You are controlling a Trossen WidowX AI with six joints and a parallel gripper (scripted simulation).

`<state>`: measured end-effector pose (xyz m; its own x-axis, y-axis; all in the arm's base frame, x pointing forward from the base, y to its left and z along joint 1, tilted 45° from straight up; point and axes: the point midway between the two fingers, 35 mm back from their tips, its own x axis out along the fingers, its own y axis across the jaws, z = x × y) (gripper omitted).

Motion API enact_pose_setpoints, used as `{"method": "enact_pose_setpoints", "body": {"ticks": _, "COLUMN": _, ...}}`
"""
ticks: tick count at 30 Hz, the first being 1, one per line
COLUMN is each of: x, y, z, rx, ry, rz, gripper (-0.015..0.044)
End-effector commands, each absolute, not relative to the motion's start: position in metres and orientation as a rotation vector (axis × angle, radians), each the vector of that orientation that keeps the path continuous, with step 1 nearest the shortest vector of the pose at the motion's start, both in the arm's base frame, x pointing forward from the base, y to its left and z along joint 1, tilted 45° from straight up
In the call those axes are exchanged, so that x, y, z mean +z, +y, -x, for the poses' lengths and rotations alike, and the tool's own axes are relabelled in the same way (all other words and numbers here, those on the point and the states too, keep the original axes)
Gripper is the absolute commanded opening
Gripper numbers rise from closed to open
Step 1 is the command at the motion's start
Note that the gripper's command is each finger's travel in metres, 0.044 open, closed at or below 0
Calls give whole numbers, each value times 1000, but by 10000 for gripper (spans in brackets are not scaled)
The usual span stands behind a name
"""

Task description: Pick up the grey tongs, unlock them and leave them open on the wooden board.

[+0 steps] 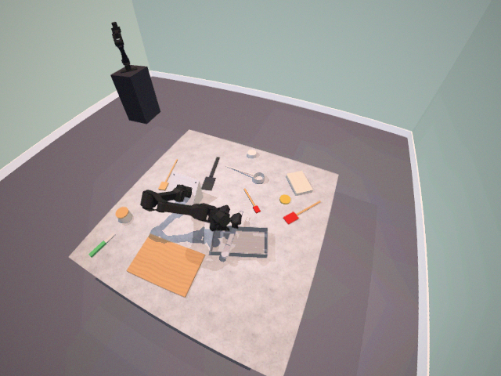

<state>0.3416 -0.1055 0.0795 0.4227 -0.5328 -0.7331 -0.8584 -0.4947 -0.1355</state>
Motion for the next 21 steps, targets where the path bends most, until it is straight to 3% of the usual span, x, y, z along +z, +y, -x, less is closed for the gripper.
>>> {"method": "enact_pose_setpoints", "body": {"ticks": 1, "x": 74, "y": -108, "z": -345, "rx": 869, "ry": 1168, "rz": 2186, "gripper": 260}}
{"method": "enact_pose_setpoints", "body": {"ticks": 21, "x": 50, "y": -127, "z": -358, "rx": 867, "ry": 1168, "rz": 2188, "gripper": 260}}
